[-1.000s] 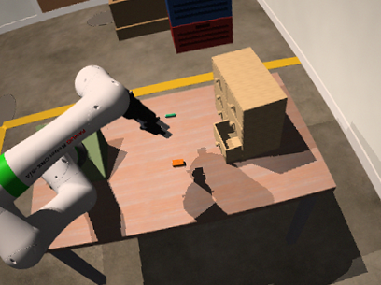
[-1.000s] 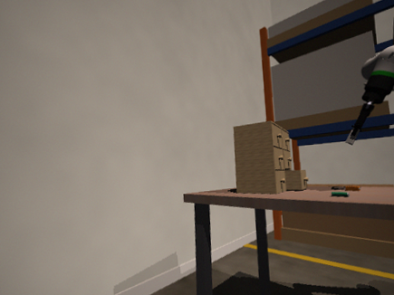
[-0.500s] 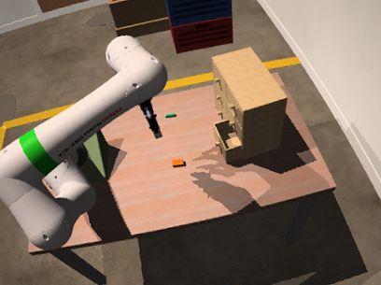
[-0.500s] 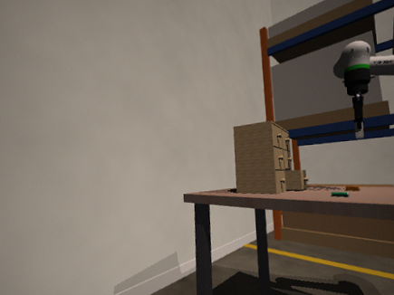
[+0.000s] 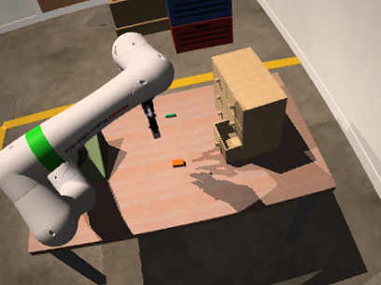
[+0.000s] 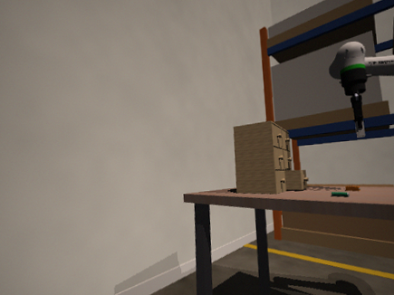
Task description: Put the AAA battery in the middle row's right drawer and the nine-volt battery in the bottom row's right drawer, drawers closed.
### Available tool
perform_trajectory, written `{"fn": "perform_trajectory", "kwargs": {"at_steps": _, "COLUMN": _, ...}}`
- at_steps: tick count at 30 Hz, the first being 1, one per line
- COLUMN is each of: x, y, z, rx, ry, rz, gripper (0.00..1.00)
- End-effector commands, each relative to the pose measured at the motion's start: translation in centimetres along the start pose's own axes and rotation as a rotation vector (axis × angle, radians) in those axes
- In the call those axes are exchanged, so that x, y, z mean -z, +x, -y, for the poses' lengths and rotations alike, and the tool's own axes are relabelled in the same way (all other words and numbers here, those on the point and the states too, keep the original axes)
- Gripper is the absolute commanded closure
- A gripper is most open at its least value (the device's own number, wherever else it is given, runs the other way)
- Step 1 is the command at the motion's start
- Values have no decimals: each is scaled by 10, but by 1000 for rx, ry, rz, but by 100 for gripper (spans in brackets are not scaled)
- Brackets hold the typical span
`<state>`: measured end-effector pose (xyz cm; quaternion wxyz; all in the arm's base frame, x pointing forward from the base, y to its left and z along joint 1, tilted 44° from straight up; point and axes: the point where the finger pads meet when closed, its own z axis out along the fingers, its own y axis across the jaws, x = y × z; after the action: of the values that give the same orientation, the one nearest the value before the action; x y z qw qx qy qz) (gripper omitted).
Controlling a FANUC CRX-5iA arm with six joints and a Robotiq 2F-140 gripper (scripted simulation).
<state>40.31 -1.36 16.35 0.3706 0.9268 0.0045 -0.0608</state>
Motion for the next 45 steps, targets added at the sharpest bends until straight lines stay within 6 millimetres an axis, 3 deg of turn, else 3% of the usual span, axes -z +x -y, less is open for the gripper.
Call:
{"fn": "perform_trajectory", "kwargs": {"at_steps": 1, "x": 0, "y": 0, "z": 0, "rx": 0, "ry": 0, "rz": 0, "gripper": 80}}
{"fn": "perform_trajectory", "kwargs": {"at_steps": 11, "x": -3, "y": 2, "z": 0, "rx": 60, "ry": -1, "rz": 0, "gripper": 80}}
{"fn": "perform_trajectory", "kwargs": {"at_steps": 19, "x": -23, "y": 11, "z": -1, "rx": 427, "ry": -4, "rz": 0, "gripper": 80}}
{"fn": "perform_trajectory", "kwargs": {"at_steps": 22, "x": -27, "y": 13, "z": -1, "rx": 461, "ry": -5, "rz": 0, "gripper": 80}}
{"fn": "perform_trajectory", "kwargs": {"at_steps": 23, "x": -31, "y": 15, "z": -1, "rx": 575, "ry": -5, "rz": 1, "gripper": 80}}
{"fn": "perform_trajectory", "kwargs": {"at_steps": 37, "x": -105, "y": 40, "z": -3, "rx": 1127, "ry": -28, "rz": 11, "gripper": 80}}
{"fn": "perform_trajectory", "kwargs": {"at_steps": 39, "x": -105, "y": 40, "z": -3, "rx": 1127, "ry": -28, "rz": 11, "gripper": 80}}
{"fn": "perform_trajectory", "kwargs": {"at_steps": 40, "x": -110, "y": 41, "z": -3, "rx": 1248, "ry": -32, "rz": 14, "gripper": 80}}
{"fn": "perform_trajectory", "kwargs": {"at_steps": 45, "x": -131, "y": 46, "z": -3, "rx": 1437, "ry": -39, "rz": 19, "gripper": 80}}
